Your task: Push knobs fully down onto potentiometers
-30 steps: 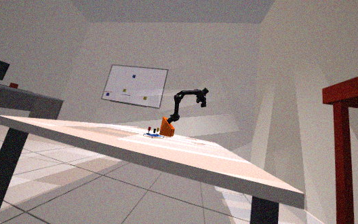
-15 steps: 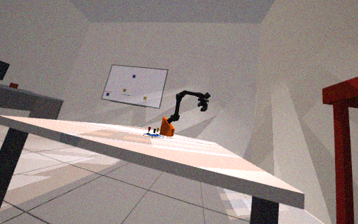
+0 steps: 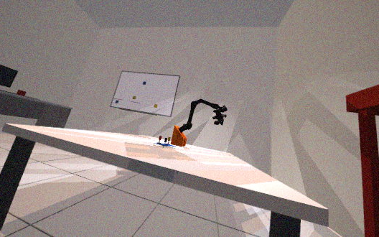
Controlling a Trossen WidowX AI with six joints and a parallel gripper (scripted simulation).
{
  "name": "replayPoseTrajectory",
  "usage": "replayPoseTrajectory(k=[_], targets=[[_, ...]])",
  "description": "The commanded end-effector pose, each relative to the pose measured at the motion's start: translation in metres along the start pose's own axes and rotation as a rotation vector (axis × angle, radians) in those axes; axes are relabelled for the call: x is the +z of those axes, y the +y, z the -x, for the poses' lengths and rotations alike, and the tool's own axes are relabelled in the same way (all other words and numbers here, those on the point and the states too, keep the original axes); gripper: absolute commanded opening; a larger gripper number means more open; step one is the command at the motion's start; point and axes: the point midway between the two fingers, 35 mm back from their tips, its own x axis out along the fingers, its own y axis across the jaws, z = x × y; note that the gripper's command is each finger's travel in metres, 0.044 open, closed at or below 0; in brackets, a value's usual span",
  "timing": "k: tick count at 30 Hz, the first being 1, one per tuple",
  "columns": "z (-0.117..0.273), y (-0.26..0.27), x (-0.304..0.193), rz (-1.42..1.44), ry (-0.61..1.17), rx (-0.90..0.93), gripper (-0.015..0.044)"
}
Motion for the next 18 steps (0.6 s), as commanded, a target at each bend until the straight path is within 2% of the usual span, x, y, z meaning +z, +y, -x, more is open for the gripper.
replayPoseTrajectory(k=[1,18], targets=[[-0.014,0.019,-0.009,-0.075,0.019,0.07,0.0],[-0.04,0.094,-0.063,-0.398,0.179,0.284,0.0]])
